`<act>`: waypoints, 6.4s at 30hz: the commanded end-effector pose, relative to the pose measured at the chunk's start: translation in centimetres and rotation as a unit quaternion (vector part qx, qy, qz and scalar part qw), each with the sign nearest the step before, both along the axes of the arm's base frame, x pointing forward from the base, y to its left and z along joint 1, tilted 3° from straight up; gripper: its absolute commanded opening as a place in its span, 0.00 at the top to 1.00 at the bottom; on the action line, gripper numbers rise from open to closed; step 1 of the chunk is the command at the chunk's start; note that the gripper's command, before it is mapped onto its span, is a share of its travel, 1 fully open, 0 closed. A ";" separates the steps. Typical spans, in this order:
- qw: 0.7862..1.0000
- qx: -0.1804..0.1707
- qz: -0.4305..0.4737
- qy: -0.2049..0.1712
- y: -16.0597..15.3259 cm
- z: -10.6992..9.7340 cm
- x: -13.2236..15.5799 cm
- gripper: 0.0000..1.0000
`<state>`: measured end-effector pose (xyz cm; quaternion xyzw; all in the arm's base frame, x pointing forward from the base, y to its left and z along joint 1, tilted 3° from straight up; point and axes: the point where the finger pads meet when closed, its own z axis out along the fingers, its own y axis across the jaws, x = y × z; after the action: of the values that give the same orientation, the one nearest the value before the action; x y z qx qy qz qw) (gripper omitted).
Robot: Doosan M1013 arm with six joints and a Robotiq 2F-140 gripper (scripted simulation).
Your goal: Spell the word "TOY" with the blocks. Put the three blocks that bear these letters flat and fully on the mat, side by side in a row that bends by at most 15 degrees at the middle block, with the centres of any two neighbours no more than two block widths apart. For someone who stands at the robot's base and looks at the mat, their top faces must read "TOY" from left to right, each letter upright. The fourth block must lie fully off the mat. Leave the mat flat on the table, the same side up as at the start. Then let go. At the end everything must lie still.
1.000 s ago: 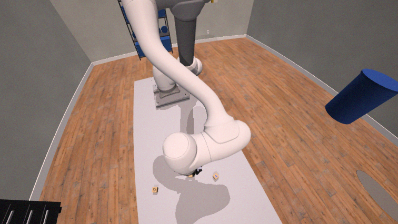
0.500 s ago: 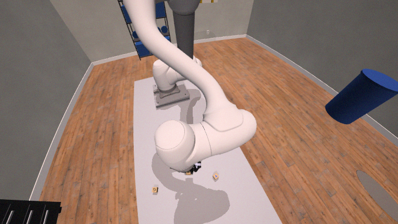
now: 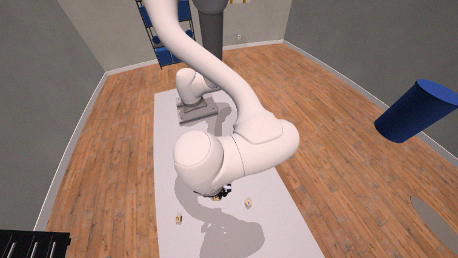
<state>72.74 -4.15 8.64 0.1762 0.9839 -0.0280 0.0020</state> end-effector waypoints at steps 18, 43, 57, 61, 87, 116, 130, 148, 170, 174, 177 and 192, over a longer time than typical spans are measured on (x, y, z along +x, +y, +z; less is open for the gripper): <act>0.988 -0.007 0.150 -0.036 0.0 -3.7 0.1 0.87; 0.922 -0.072 0.157 -0.347 -0.2 -4.5 -1.0 0.87; 0.864 -0.098 0.155 -0.469 0.0 -4.7 -1.5 0.87; 0.864 -0.098 0.155 -0.469 0.0 -4.7 -1.5 0.87; 0.864 -0.098 0.155 -0.469 -0.2 -9.5 -1.5 0.87; 0.864 -0.098 0.155 -0.469 -0.3 -9.7 -1.5 0.87; 0.864 -0.098 0.155 -0.469 -0.3 -9.7 -1.5 0.87; 0.864 -0.098 0.155 -0.469 -0.3 -9.7 -1.5 0.87; 0.864 -0.098 0.155 -0.469 -0.3 -9.7 -1.5 0.80; 0.864 -0.098 0.155 -0.469 -0.3 -9.7 -1.5 0.78; 0.864 -0.098 0.155 -0.469 -0.3 -9.7 -1.5 0.75; 0.864 -0.098 0.155 -0.469 -0.3 -9.7 -1.5 0.75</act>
<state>71.55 -4.24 -0.68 0.0127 0.8726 -0.0355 0.4869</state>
